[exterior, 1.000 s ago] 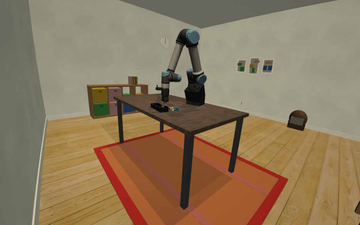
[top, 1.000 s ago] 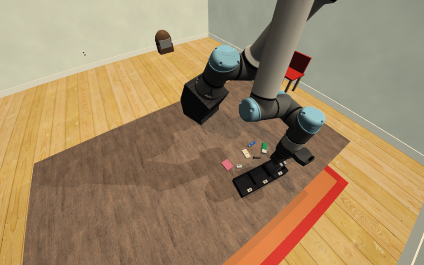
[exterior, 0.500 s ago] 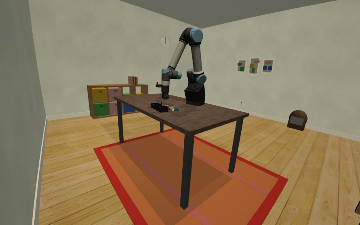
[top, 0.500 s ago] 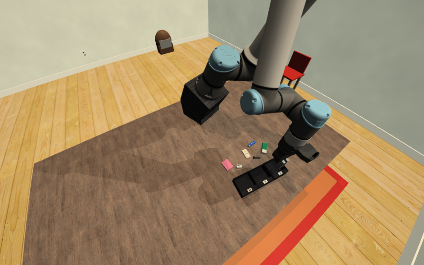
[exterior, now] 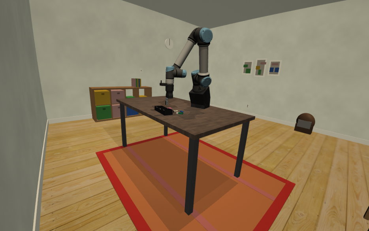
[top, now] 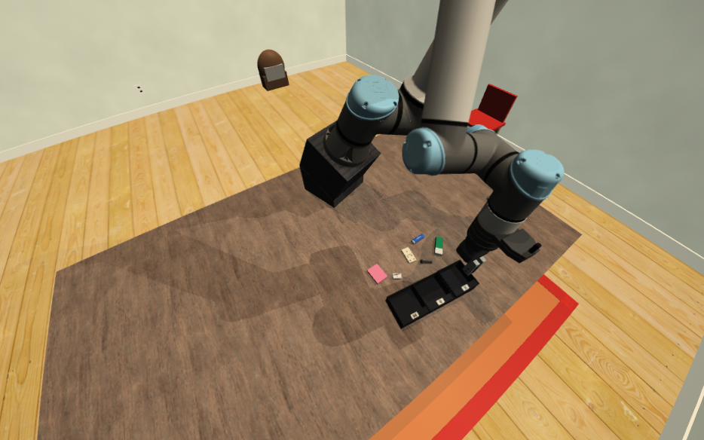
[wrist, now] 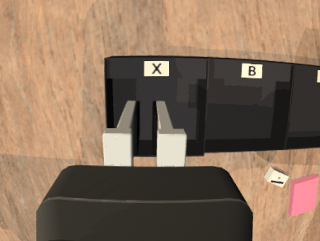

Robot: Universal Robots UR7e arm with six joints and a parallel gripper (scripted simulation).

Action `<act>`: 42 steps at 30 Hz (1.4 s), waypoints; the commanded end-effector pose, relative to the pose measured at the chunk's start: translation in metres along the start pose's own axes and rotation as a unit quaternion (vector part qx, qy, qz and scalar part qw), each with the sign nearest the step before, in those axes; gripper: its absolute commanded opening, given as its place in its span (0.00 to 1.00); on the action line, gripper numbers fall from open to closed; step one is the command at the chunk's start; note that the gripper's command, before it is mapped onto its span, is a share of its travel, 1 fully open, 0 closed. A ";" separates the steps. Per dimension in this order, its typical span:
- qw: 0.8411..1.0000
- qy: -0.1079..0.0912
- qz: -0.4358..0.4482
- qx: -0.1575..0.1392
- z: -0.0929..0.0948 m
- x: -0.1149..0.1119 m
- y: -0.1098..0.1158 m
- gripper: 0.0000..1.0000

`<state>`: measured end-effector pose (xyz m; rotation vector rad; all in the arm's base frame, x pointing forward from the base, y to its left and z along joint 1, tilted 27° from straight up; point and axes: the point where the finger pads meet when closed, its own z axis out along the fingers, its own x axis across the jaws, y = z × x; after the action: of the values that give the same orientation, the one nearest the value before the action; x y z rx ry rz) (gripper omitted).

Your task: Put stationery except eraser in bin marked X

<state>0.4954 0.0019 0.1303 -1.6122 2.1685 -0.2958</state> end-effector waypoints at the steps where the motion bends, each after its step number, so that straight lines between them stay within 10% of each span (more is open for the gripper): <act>1: 1.000 0.000 -0.001 0.001 -0.043 0.000 -0.001 0.31; 9: 1.000 0.000 -0.001 0.001 -0.107 0.000 -0.001 0.31; 24: 1.000 0.000 -0.001 0.001 -0.111 0.000 -0.001 0.31; 25: 1.000 0.000 -0.026 0.001 -0.106 0.006 0.003 0.62; 42: 0.968 0.010 -0.250 -0.007 -0.033 0.092 0.056 0.62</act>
<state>0.4176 -0.0500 0.1500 -2.0346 1.8886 -0.4073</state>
